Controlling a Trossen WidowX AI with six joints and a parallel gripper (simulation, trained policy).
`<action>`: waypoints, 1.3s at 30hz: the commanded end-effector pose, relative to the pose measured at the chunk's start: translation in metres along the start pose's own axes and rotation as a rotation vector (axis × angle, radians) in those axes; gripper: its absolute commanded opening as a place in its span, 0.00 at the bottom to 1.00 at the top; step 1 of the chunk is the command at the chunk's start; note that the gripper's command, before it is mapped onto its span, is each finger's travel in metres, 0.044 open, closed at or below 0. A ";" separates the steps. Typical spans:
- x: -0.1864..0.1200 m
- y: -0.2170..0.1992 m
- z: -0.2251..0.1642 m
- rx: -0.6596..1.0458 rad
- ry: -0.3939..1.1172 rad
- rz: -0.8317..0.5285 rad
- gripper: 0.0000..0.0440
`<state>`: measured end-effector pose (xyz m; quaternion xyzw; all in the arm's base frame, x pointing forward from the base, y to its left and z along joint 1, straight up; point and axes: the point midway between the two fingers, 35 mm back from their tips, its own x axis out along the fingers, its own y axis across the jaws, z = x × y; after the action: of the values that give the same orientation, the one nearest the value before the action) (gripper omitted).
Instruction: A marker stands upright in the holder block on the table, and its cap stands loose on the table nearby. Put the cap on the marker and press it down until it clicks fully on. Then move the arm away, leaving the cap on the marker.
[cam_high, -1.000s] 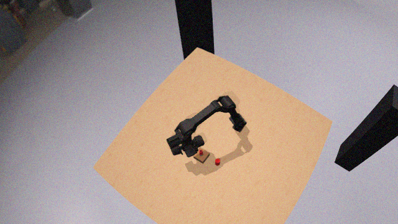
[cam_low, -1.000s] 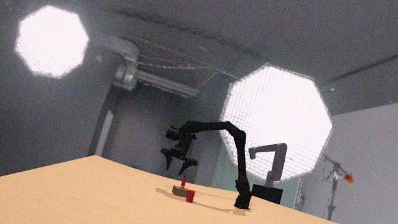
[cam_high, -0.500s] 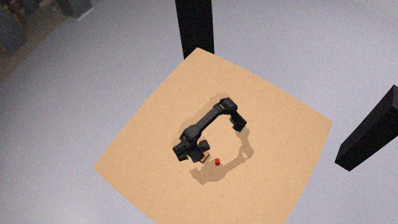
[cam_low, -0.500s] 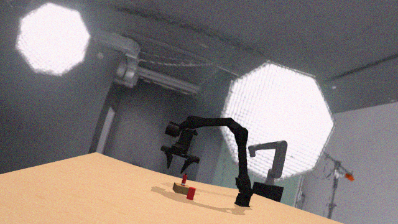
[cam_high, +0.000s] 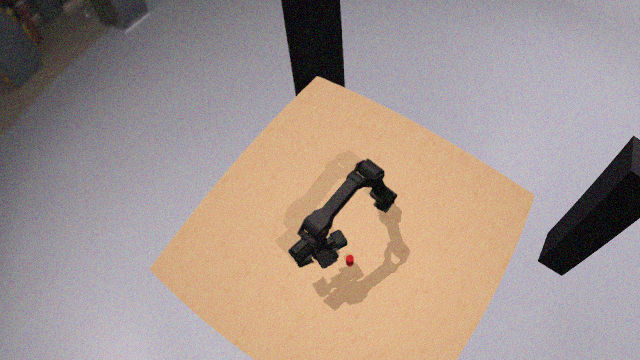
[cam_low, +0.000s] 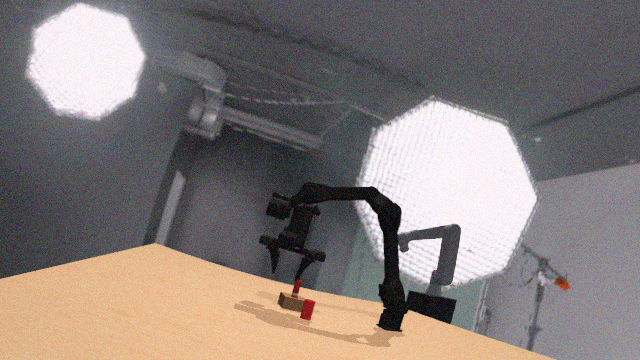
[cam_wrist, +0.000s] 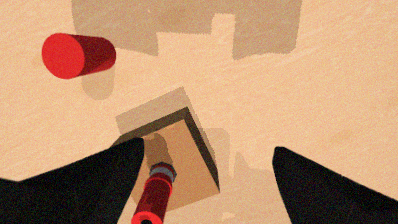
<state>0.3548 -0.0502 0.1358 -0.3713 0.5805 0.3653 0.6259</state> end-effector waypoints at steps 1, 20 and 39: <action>0.003 0.008 0.009 -0.009 0.010 0.020 0.73; 0.017 0.044 0.034 -0.093 0.054 0.115 0.71; 0.041 0.083 0.042 -0.200 0.089 0.219 0.65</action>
<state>0.3075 0.0219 0.0993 -0.3806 0.6076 0.4587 0.5249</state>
